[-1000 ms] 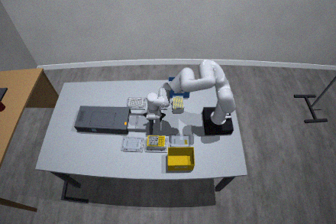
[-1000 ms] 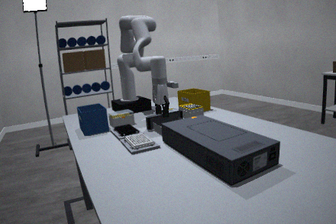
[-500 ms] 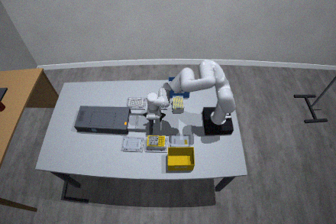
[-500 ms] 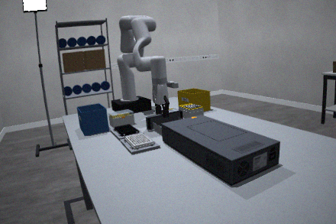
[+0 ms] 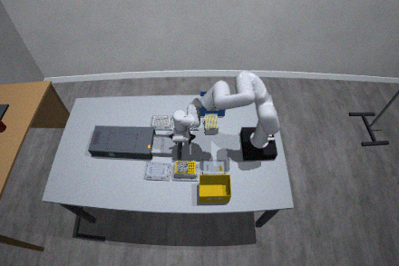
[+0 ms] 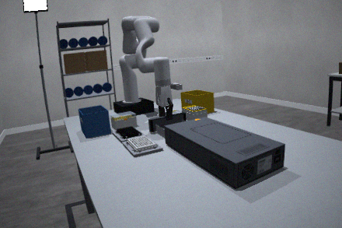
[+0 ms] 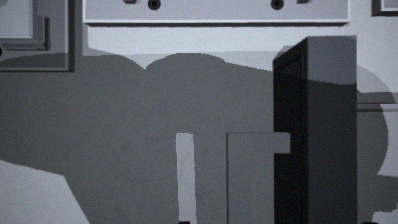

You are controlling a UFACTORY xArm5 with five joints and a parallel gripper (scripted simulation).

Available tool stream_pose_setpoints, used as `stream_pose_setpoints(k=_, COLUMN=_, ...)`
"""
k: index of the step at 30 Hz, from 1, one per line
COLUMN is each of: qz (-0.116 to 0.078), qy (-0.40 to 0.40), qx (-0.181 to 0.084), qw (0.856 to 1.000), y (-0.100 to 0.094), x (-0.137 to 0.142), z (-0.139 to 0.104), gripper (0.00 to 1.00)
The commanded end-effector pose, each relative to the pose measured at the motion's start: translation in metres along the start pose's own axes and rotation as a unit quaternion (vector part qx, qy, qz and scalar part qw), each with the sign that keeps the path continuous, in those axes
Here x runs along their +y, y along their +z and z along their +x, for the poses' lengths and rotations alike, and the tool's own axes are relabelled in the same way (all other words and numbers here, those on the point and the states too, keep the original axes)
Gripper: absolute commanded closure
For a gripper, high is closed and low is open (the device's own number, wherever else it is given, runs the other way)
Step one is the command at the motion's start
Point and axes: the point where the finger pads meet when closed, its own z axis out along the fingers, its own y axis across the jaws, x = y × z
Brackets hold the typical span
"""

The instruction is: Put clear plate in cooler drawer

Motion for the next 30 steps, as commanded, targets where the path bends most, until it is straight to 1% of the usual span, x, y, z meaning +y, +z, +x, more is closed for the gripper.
stream_pose_setpoints(k=1, qz=-0.003, qy=0.000, qx=-0.002, qw=1.000, y=-0.002, x=0.003, z=0.000, gripper=0.12)
stream_pose_setpoints(k=15, qz=-0.003, qy=0.000, qx=-0.002, qw=1.000, y=-0.002, x=0.003, z=0.000, gripper=0.12)
stream_pose_setpoints(k=30, qz=-0.003, qy=0.000, qx=-0.002, qw=1.000, y=-0.027, x=0.002, z=0.000, gripper=0.12)
